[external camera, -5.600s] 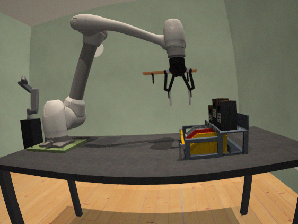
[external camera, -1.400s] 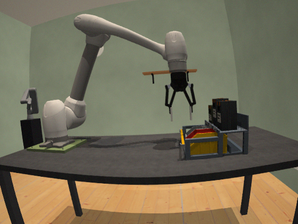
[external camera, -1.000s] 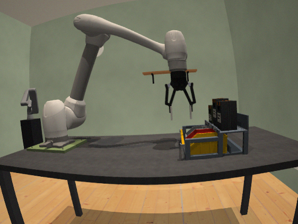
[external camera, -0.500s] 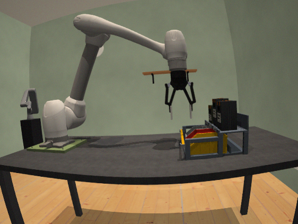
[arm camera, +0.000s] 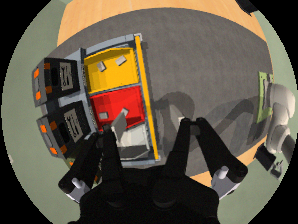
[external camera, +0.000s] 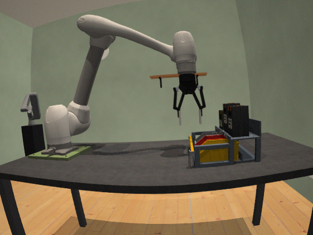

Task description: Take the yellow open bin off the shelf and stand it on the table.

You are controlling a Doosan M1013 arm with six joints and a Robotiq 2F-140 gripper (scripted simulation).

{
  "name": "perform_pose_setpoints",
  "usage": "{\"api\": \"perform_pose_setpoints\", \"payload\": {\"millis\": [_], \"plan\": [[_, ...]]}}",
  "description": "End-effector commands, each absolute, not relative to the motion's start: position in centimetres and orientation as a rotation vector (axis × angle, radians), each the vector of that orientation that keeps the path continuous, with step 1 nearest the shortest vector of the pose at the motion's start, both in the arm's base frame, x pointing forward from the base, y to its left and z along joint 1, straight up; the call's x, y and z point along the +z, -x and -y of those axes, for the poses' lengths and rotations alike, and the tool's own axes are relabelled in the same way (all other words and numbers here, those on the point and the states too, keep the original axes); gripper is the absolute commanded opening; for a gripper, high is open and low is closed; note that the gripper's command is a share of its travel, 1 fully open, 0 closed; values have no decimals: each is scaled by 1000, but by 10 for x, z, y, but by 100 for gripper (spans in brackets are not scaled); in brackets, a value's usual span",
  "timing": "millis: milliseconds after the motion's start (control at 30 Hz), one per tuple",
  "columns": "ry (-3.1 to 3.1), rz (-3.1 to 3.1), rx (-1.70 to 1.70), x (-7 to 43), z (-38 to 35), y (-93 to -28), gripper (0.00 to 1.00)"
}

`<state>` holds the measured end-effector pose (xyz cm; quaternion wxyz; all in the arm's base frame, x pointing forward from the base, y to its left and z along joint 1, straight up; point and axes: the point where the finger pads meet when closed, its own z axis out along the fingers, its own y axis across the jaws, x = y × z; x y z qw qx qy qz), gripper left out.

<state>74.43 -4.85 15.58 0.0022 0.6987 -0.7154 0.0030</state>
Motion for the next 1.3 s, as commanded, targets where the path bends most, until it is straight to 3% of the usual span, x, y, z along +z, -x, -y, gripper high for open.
{"api": "perform_pose_setpoints", "payload": {"millis": [0, 1267], "plan": [[-2192, 2245, 9, 156, 49, -744, 57], [-2502, 1891, 8, 158, 49, -744, 57]]}}
